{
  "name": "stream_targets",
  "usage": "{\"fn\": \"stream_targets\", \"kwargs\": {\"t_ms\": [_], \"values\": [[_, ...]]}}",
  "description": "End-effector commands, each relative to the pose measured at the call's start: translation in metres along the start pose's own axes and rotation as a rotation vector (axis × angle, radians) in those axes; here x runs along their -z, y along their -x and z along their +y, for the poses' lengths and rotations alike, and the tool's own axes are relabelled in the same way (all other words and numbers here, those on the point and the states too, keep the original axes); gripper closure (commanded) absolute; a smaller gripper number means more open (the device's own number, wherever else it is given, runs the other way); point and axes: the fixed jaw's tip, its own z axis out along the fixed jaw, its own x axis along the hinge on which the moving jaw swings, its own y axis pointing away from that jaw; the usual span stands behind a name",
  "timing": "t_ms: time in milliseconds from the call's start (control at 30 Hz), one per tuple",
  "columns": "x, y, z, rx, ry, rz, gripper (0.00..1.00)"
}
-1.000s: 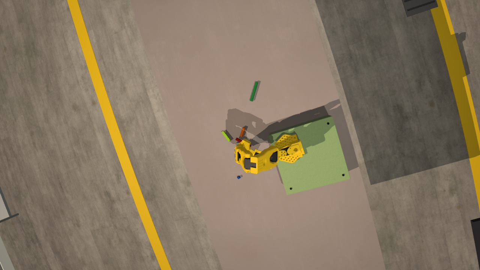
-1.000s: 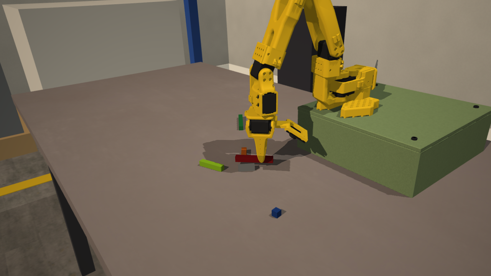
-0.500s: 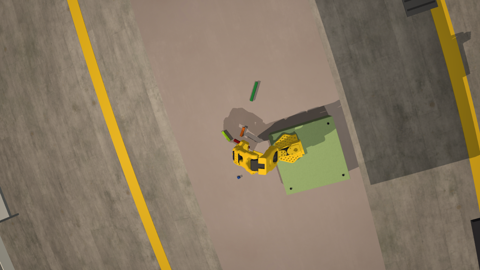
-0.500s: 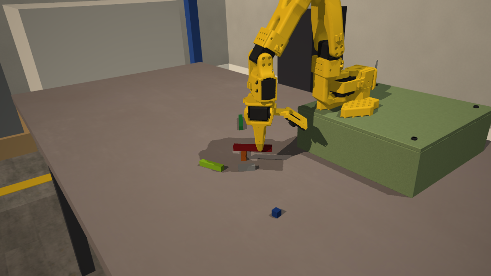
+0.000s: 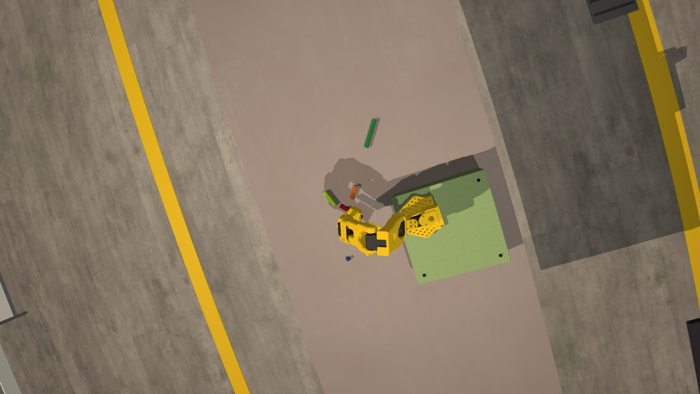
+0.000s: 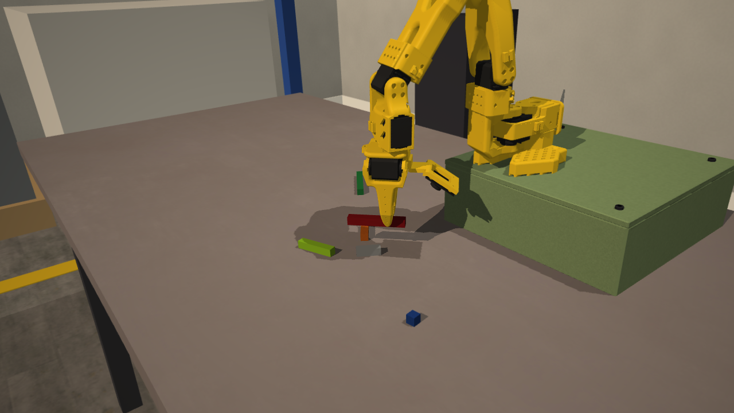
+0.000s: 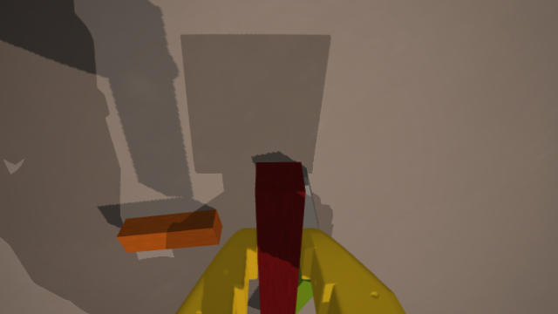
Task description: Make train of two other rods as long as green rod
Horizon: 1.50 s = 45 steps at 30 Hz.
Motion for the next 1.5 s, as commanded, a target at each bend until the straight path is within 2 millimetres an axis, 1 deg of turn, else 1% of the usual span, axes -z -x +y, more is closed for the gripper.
{"fn": "stream_targets", "kwargs": {"t_ms": [0, 133, 333, 400, 633, 833, 900, 1100, 1467], "values": [[0.0, -0.001, -0.01, -0.043, 0.004, -0.009, 1.0], [0.0, -0.004, -0.025, -0.118, 0.003, -0.009, 1.0], [-0.002, -0.004, -0.056, -0.262, 0.003, -0.01, 1.0], [-0.002, -0.004, -0.056, -0.262, 0.003, -0.01, 1.0], [-0.005, 0.004, -0.093, -0.431, 0.003, -0.01, 1.0], [-0.007, 0.014, -0.114, -0.533, 0.003, -0.011, 1.0], [-0.008, 0.016, -0.118, -0.554, 0.003, -0.011, 1.0], [-0.009, 0.019, -0.123, -0.576, 0.003, -0.011, 1.0], [-0.009, 0.019, -0.123, -0.58, 0.003, -0.012, 1.0]]}}
